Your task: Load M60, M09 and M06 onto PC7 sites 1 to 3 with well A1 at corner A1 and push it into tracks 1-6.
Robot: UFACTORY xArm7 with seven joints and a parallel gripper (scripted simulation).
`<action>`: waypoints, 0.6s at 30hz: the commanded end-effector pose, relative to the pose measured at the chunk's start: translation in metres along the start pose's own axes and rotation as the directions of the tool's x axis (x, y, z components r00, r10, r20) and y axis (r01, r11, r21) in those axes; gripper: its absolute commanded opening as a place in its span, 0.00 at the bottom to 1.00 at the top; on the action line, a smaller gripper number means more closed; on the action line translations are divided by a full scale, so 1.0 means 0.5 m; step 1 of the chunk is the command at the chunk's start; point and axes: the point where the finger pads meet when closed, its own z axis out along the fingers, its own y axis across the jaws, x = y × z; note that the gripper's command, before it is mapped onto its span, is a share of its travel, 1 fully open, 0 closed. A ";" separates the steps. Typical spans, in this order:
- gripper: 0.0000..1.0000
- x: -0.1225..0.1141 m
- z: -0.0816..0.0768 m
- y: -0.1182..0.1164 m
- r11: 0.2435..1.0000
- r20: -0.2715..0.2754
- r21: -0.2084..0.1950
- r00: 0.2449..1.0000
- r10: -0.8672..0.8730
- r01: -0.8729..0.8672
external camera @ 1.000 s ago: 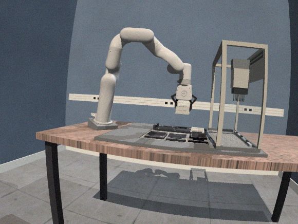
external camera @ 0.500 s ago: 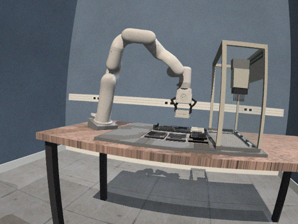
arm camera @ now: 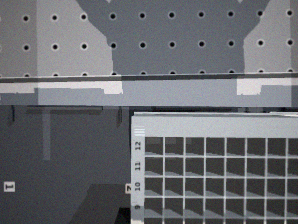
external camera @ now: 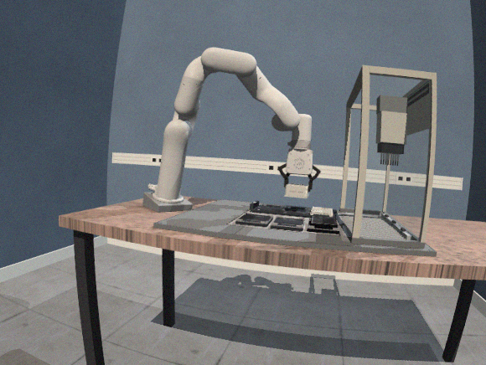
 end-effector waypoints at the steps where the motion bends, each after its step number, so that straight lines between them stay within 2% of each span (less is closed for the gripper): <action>1: 0.00 0.001 0.009 0.003 1.000 -0.002 -0.004 1.000 0.000 0.000; 18: 0.00 0.001 0.059 0.003 1.000 -0.002 -0.004 1.000 0.000 0.000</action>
